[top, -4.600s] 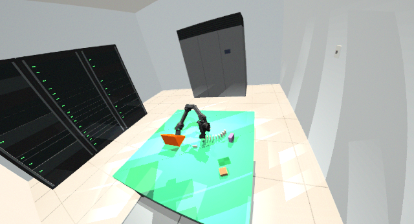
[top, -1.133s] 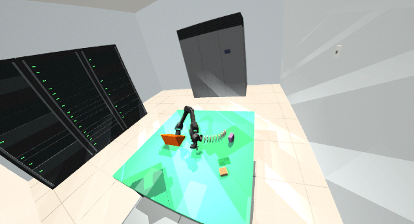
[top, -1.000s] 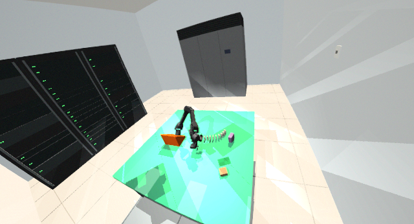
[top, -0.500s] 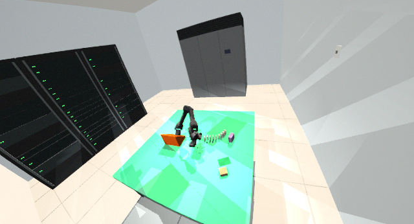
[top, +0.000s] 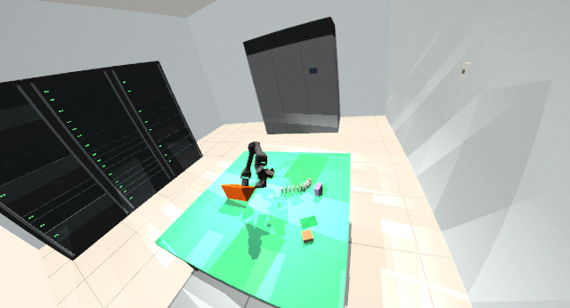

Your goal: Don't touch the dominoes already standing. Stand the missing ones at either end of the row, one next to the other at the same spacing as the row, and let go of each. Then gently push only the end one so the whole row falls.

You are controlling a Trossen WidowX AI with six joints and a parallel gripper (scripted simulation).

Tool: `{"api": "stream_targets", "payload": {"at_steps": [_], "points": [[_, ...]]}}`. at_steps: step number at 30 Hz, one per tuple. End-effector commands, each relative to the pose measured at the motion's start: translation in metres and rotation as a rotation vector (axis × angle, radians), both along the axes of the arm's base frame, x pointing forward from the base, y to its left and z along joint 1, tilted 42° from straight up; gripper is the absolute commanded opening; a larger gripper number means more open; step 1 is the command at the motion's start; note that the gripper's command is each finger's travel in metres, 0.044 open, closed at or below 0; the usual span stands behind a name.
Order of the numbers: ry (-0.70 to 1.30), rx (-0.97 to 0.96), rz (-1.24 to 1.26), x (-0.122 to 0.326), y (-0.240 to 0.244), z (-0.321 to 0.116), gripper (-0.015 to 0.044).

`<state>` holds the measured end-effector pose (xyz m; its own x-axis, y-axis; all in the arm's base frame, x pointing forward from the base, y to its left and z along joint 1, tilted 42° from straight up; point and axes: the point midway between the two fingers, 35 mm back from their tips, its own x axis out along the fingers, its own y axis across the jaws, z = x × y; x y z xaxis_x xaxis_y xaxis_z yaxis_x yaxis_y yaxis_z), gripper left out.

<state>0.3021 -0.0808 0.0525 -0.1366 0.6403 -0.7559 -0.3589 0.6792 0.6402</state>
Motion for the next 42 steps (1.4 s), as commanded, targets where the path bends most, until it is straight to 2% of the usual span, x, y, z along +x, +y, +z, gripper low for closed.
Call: {"api": "stream_targets", "payload": {"at_steps": [1,10,18,34,42], "points": [[0.043,-0.012,-0.04,0.002,-0.008,0.001,0.0023],[0.653,-0.154,-0.776,0.014,-0.091,-0.063,0.0023],[0.948,-0.217,-1.128,0.008,-0.128,-0.099,0.0023],[0.96,-0.222,-1.145,0.008,-0.129,-0.101,0.0023],[0.88,-0.316,-1.161,0.01,-0.128,-0.118,0.0023]]}}
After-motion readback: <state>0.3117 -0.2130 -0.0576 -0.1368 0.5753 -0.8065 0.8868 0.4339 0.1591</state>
